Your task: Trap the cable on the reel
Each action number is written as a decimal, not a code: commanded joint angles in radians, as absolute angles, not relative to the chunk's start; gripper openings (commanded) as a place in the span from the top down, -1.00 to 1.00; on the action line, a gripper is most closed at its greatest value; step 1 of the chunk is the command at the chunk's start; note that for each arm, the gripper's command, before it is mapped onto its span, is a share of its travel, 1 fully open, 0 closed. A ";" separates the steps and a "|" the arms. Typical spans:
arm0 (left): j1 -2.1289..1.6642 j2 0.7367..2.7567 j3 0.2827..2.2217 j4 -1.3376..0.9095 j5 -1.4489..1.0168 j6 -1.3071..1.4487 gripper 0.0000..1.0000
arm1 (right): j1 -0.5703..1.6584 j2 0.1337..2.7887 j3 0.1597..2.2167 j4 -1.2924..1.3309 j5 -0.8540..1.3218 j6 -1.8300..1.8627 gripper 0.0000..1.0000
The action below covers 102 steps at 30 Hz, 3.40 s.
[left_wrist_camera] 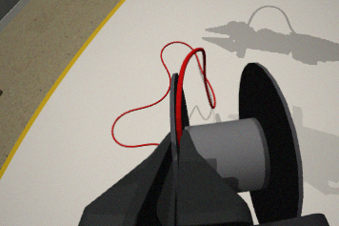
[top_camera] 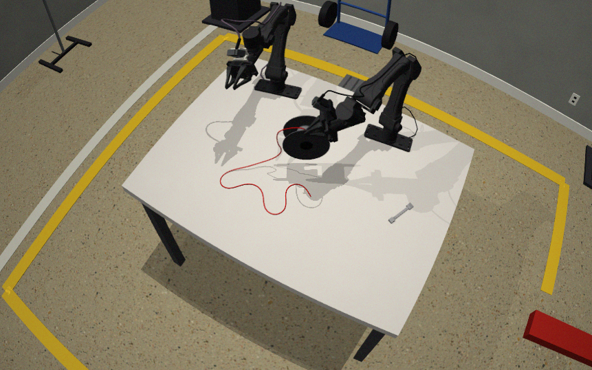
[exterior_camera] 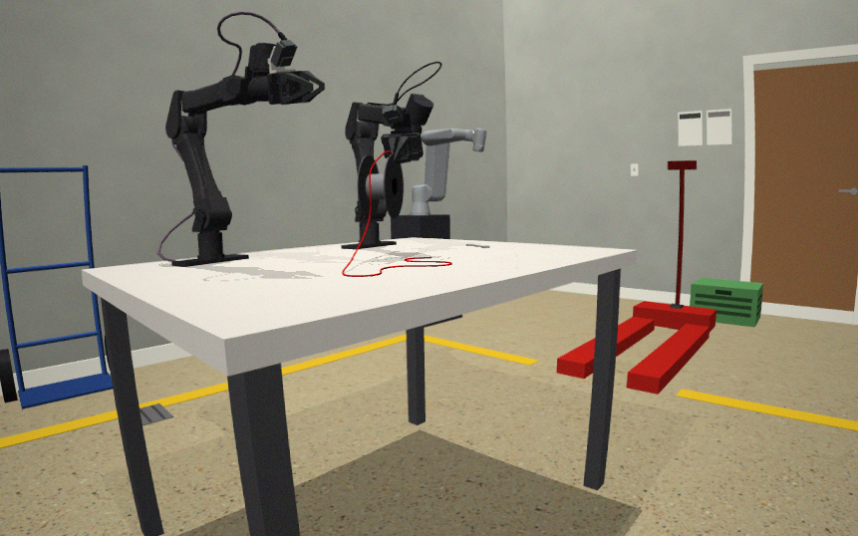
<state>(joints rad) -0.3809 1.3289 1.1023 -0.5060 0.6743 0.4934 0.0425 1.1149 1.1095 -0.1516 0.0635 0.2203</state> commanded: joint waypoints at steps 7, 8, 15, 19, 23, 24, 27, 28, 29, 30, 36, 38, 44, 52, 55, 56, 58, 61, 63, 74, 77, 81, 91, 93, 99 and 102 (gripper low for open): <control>-0.386 1.289 1.146 -0.499 0.693 0.484 1.00 | 0.007 1.051 1.056 -0.031 0.012 0.059 0.40; -0.386 1.291 1.145 -0.505 0.693 0.484 1.00 | 0.005 1.048 1.052 -0.025 0.010 0.049 0.40; -0.386 1.292 1.159 -0.532 0.693 0.483 1.00 | -0.005 1.033 1.037 0.003 -0.001 0.003 0.40; -0.386 1.290 1.169 -0.542 0.693 0.483 1.00 | -0.009 1.028 1.034 0.009 -0.004 -0.006 0.40; -0.386 1.290 1.177 -0.553 0.693 0.483 1.00 | -0.011 1.024 1.034 0.011 -0.006 -0.007 0.40; -0.386 1.292 1.182 -0.555 0.693 0.483 1.00 | -0.011 1.025 1.033 0.012 -0.006 -0.008 0.40; -0.386 1.291 1.196 -0.568 0.693 0.483 1.00 | -0.010 1.024 1.032 0.012 -0.007 -0.008 0.40; -0.386 1.295 1.202 -0.573 0.693 0.483 1.00 | -0.010 1.023 1.032 0.012 -0.007 -0.008 0.40; -0.386 1.300 1.208 -0.579 0.693 0.483 1.00 | -0.010 1.023 1.032 0.012 -0.007 -0.008 0.40; -0.386 1.304 1.215 -0.585 0.693 0.483 1.00 | -0.010 1.023 1.032 0.012 -0.007 -0.008 0.40; -0.385 1.337 1.258 -0.624 0.692 0.481 1.00 | -0.010 1.023 1.032 0.012 -0.007 -0.006 0.40; -0.385 1.343 1.266 -0.631 0.692 0.481 1.00 | -0.010 1.023 1.032 0.012 -0.007 -0.006 0.40; -0.385 1.341 1.311 -0.668 0.692 0.481 1.00 | -0.010 1.023 1.032 0.012 -0.007 -0.006 0.40; -0.384 1.361 1.396 -0.738 0.692 0.481 1.00 | -0.010 1.023 1.032 0.012 -0.007 -0.006 0.40; -0.384 1.367 1.419 -0.757 0.692 0.480 1.00 | -0.010 1.023 1.032 0.012 -0.007 -0.006 0.40; -0.384 1.367 1.419 -0.757 0.692 0.480 1.00 | -0.010 1.023 1.032 0.012 -0.007 -0.006 0.40; -0.384 1.378 1.446 -0.777 0.692 0.480 1.00 | -0.010 1.023 1.032 0.012 -0.007 -0.006 0.40; -0.383 1.377 1.483 -0.806 0.692 0.481 1.00 | -0.010 1.023 1.032 0.012 -0.007 -0.006 0.40; -0.383 1.387 1.509 -0.826 0.692 0.480 1.00 | -0.010 1.023 1.032 0.012 -0.007 -0.006 0.40; -0.382 1.432 1.641 -0.921 0.692 0.480 1.00 | -0.010 1.023 1.032 0.012 -0.007 -0.006 0.40; -0.382 1.437 1.684 -0.951 0.692 0.480 1.00 | -0.010 1.023 1.032 0.012 -0.007 -0.006 0.40; -0.382 1.456 1.744 -0.992 0.693 0.480 1.00 | -0.010 1.023 1.032 0.012 -0.007 -0.006 0.40; -0.381 1.505 1.873 -1.078 0.692 0.481 1.00 | -0.010 1.023 1.032 0.012 -0.007 -0.006 0.40; -0.381 1.511 1.902 -1.096 0.693 0.480 1.00 | -0.010 1.023 1.032 0.012 -0.007 -0.006 0.40; -0.380 1.543 1.989 -1.151 0.693 0.481 1.00 | -0.010 1.023 1.032 0.012 -0.007 -0.006 0.40; -0.380 1.560 2.033 -1.178 0.693 0.481 1.00 | -0.010 1.023 1.032 0.012 -0.007 -0.006 0.40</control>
